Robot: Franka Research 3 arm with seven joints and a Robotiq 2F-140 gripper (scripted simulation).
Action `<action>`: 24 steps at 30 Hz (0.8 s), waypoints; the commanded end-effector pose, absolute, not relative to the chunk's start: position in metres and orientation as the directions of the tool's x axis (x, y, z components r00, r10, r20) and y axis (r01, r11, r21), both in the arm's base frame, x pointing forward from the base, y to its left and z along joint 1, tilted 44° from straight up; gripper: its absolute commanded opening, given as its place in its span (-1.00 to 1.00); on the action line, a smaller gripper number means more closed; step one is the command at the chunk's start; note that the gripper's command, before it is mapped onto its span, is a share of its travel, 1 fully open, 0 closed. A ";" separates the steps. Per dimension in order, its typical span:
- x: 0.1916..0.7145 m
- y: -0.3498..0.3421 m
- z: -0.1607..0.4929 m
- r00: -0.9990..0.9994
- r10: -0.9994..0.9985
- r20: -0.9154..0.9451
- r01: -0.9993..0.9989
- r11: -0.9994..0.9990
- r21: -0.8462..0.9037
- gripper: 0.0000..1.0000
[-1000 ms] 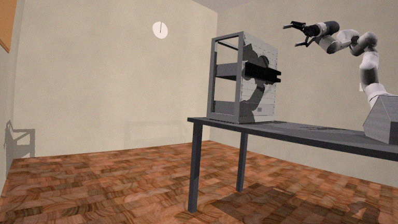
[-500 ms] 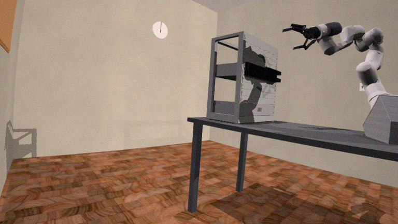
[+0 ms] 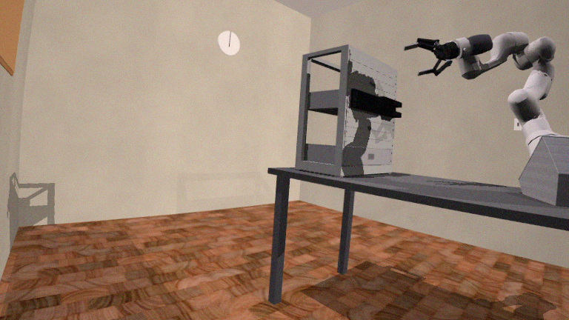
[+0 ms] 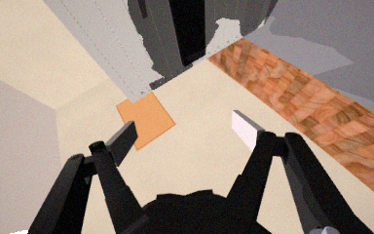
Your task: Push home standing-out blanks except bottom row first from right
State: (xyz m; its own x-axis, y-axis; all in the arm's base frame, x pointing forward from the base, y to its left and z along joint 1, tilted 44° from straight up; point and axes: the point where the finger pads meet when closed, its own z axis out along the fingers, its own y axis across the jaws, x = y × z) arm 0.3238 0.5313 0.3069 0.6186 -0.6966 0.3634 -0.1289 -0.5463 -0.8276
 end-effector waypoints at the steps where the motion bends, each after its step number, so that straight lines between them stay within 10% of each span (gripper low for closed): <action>1: 0.331 0.523 0.305 0.605 -0.754 0.256 -0.115 -0.401 -0.909 1.00; 24: 0.374 0.432 0.302 0.396 -0.836 0.380 0.073 -0.384 -0.921 1.00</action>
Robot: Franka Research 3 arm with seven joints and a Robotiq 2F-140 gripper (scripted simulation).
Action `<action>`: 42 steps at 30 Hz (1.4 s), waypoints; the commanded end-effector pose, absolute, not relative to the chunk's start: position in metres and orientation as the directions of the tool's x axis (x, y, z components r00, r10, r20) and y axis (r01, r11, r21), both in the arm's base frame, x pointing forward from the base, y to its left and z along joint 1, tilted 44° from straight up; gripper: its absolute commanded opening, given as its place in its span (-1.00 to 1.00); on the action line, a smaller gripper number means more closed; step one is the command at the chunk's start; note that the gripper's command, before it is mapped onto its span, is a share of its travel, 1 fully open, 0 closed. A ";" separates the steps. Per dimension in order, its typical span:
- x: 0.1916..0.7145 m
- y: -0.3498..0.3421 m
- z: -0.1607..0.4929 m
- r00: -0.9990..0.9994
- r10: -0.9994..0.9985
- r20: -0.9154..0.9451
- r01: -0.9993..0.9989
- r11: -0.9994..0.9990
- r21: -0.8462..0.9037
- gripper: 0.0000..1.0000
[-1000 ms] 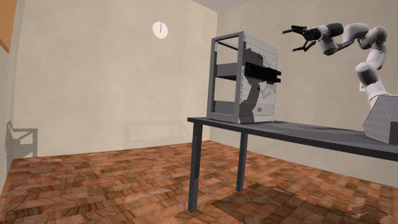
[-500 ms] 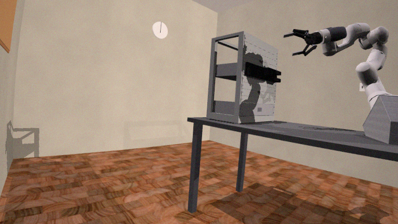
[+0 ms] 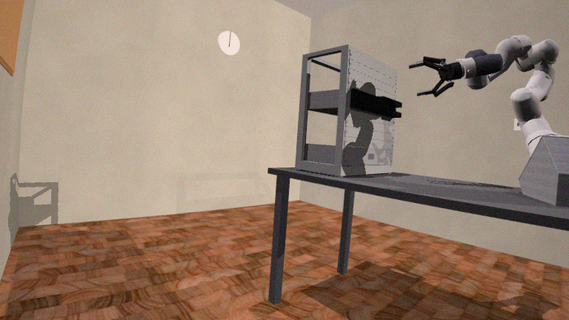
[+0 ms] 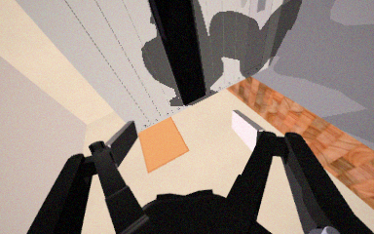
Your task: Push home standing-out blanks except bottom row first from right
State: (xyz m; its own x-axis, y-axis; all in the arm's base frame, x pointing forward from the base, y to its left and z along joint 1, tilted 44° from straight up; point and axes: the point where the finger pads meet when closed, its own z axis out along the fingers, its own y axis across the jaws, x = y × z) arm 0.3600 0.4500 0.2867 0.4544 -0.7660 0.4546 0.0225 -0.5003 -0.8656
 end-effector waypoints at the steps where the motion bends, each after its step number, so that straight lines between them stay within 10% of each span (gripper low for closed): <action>1: 0.377 0.423 0.302 0.377 -0.839 0.391 0.090 -0.387 -0.918 1.00; 42: 0.381 0.291 0.313 0.051 -0.811 0.583 0.329 -0.537 -0.776 1.00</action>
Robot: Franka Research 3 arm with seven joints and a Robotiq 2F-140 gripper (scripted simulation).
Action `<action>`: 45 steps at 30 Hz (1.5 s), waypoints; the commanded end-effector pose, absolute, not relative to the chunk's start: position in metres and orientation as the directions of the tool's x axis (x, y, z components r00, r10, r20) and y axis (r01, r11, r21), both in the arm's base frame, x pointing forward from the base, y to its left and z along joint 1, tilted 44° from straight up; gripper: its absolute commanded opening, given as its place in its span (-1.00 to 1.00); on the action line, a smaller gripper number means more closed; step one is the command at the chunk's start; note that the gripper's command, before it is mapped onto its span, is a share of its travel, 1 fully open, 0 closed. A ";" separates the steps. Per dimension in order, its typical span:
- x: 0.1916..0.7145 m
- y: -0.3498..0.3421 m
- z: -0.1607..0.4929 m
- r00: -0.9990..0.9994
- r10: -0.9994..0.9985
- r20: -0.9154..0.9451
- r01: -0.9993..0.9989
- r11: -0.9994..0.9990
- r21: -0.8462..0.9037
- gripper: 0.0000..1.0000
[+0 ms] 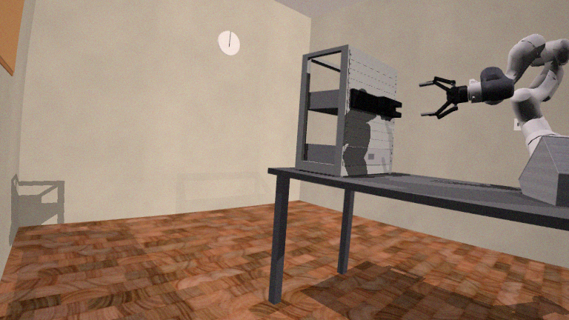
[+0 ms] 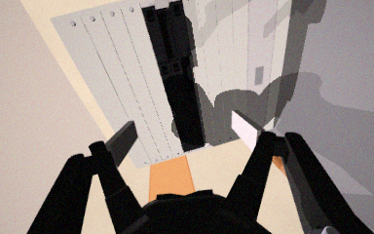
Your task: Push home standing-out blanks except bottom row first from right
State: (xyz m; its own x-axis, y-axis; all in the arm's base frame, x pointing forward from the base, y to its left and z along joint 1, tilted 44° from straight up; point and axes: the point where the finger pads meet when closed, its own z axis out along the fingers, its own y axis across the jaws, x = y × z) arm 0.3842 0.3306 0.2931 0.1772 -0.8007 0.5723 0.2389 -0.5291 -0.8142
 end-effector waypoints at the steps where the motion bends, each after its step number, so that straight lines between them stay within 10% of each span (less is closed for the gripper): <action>1: 0.381 0.291 0.313 0.051 -0.811 0.583 0.329 -0.537 -0.776 1.00; 45: 0.375 0.270 0.317 -0.010 -0.786 0.618 0.365 -0.578 -0.730 1.00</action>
